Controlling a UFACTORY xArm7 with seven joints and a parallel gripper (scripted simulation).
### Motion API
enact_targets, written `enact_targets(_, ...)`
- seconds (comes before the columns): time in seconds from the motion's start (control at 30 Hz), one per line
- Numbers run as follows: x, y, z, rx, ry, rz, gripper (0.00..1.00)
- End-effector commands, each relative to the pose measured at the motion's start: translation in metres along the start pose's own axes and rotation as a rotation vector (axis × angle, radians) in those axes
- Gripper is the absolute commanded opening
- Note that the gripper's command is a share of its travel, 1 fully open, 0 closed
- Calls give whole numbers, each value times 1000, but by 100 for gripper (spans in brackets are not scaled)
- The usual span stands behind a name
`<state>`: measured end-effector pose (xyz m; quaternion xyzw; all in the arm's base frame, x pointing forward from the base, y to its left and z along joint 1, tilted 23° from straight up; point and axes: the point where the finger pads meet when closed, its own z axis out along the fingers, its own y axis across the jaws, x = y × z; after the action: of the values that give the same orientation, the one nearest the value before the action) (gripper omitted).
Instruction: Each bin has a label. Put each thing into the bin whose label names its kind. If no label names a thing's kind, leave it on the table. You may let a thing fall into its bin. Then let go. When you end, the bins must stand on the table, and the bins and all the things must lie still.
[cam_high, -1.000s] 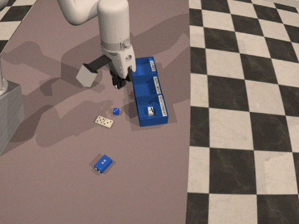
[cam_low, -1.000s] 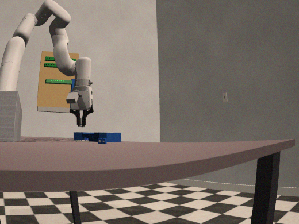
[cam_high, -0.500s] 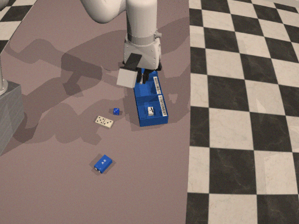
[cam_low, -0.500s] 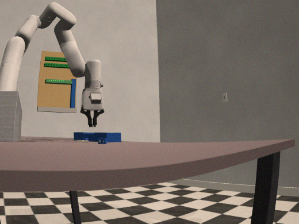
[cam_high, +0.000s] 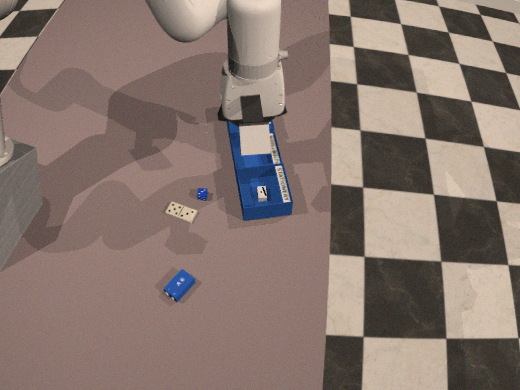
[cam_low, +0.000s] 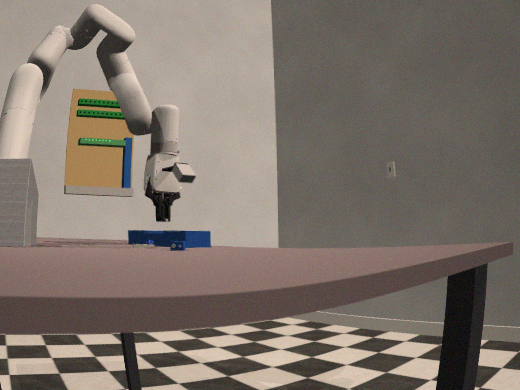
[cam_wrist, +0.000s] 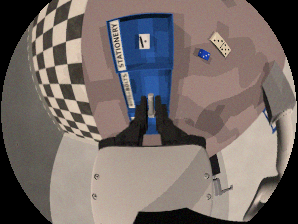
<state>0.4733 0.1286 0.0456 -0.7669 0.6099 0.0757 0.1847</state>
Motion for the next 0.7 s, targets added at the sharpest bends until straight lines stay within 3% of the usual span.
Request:
enact_targets(0.0,0,-2,-1,7,-3,-7,0)
enact_targets(0.33,1,-1,-1,7,-3,-7,0)
enact_targets(0.67,0,-1,19,7,-3,-7,0)
